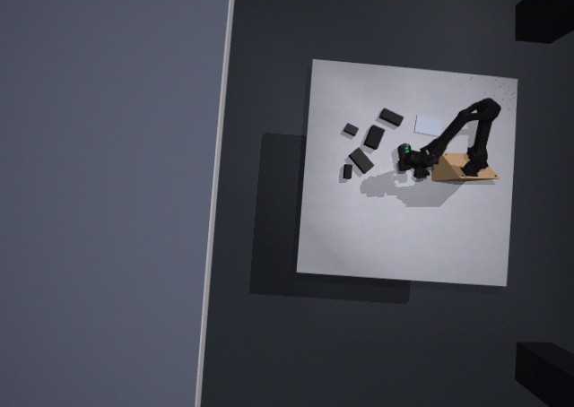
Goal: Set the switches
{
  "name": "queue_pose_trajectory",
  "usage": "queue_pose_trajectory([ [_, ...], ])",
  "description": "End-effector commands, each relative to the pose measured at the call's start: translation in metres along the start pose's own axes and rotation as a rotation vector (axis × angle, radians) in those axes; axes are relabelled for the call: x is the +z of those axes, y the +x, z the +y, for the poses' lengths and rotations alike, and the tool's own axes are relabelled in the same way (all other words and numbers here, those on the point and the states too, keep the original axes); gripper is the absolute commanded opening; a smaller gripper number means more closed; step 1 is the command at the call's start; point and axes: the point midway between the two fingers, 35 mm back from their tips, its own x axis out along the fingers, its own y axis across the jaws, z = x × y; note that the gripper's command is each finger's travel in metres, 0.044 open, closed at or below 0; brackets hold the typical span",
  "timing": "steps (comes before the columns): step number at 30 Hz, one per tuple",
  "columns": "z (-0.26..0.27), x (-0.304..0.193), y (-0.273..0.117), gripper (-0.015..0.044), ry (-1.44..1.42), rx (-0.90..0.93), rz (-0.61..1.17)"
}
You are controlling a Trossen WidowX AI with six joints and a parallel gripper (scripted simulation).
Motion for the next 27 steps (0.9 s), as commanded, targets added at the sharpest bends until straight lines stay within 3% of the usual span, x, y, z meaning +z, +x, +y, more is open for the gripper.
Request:
queue_pose_trajectory([
  [1,-0.0017,-0.0082,0.0007,0.0,0.006,0.001,0.01],
  [27,-0.0031,-0.0151,0.0005,0.0,0.006,0.001,0.011],
])
